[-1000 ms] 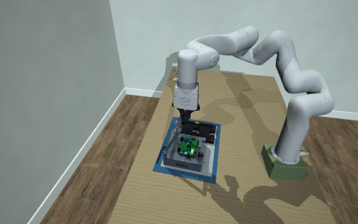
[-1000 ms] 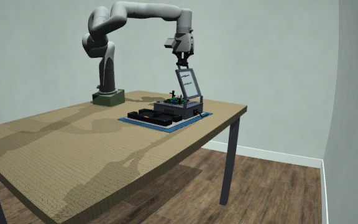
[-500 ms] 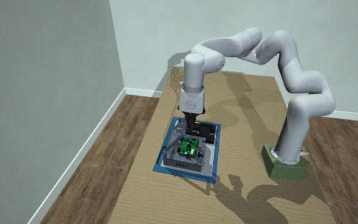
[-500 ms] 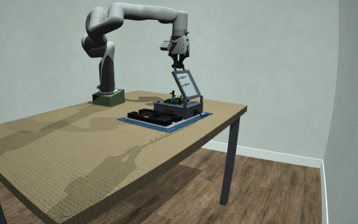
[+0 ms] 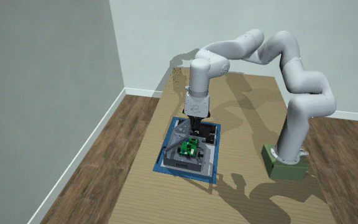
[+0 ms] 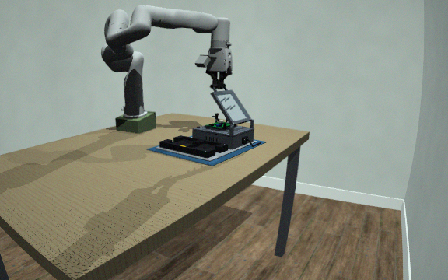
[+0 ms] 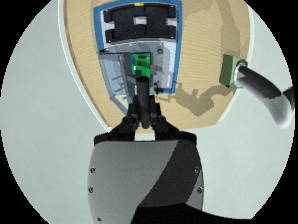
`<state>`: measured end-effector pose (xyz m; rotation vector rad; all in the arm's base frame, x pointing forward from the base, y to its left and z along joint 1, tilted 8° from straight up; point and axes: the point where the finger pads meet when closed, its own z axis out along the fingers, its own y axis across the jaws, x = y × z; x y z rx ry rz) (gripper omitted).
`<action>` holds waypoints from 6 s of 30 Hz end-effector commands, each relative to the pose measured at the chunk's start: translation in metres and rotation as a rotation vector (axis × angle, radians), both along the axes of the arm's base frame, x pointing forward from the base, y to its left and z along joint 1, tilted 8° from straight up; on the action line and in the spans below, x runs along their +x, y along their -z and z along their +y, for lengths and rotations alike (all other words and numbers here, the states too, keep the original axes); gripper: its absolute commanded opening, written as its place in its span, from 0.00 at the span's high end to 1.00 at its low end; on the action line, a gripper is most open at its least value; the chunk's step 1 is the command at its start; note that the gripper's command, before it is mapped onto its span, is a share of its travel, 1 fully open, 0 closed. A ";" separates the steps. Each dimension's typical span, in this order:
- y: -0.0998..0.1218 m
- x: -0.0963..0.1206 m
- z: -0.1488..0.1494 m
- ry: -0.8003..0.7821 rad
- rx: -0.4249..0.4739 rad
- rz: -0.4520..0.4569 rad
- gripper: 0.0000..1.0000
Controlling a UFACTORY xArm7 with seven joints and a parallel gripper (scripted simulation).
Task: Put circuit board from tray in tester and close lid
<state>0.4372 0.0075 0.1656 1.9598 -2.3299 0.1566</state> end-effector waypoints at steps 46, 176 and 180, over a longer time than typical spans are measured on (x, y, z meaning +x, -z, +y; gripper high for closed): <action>0.087 -0.055 -0.002 -0.001 0.000 -0.004 1.00; 0.138 -0.063 -0.008 -0.001 0.001 -0.004 0.49; 0.138 -0.063 -0.008 -0.001 0.001 -0.004 0.49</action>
